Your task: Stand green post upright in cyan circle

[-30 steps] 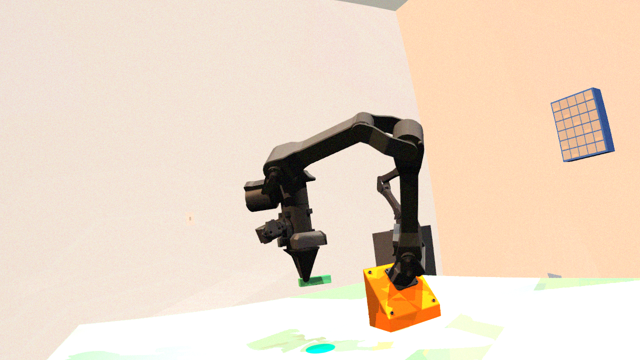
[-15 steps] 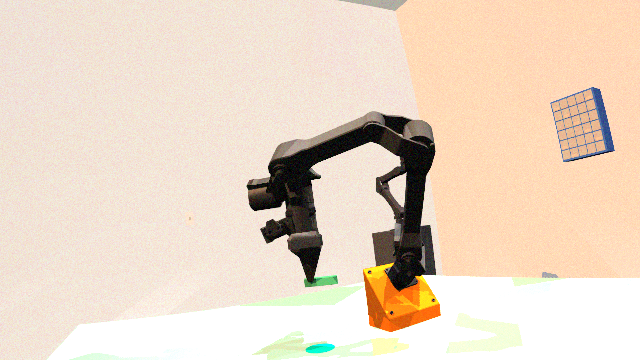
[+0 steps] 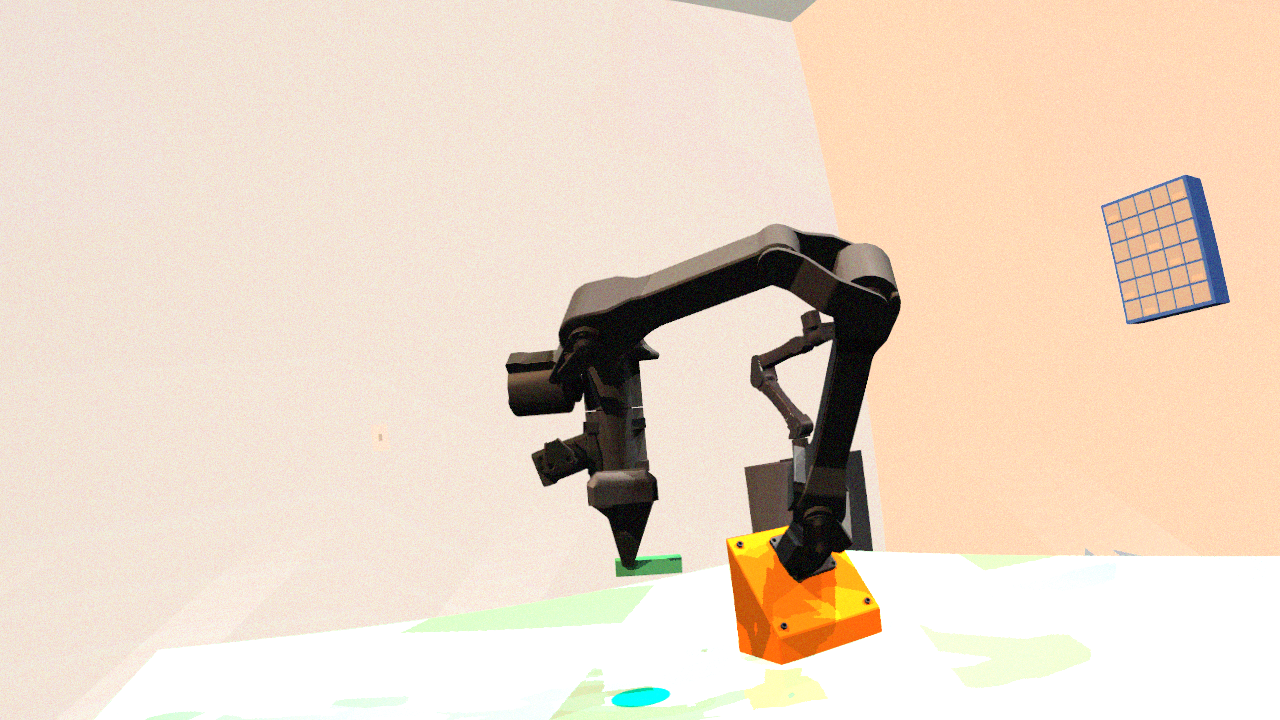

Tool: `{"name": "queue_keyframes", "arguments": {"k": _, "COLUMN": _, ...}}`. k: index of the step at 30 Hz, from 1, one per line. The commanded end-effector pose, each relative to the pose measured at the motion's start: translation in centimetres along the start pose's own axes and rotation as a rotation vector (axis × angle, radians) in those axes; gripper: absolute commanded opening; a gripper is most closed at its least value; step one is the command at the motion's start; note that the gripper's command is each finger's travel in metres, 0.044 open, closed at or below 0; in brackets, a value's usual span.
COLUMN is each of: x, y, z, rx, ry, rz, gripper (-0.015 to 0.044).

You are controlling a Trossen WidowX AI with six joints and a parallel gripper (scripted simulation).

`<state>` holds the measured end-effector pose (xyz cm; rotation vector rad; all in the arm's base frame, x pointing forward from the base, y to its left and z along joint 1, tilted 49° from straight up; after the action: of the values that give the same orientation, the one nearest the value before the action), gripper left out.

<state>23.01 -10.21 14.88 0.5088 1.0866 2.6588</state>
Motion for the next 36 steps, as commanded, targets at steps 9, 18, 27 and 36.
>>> {"name": "queue_keyframes", "arguments": {"k": 9, "x": 1.2, "y": -0.2, "z": 0.7, "rx": 0.062, "ry": 0.003, "rz": -0.047, "gripper": 0.0023}}
{"name": "queue_keyframes", "arguments": {"k": 18, "x": 2.0, "y": -0.4, "z": 1.0, "rx": 0.099, "ry": 0.003, "rz": -0.084, "gripper": 0.0023}}
{"name": "queue_keyframes", "arguments": {"k": 27, "x": 2.8, "y": -0.7, "z": 1.3, "rx": 0.134, "ry": 0.002, "rz": -0.125, "gripper": 0.0023}}
{"name": "queue_keyframes", "arguments": {"k": 36, "x": 3.5, "y": -0.9, "z": 1.6, "rx": 0.165, "ry": 0.001, "rz": -0.168, "gripper": 0.0023}}
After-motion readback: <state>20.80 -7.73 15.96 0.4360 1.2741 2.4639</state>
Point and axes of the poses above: the point midway between the two fingers, 35 mm back from their tips, its own y axis back along the fingers, its own z axis across the jaws, x = y × z, the point moved 9 cm from there along y, back along the fingers, and after that the axes turned 1 degree about -y, right-handed, at the moved point
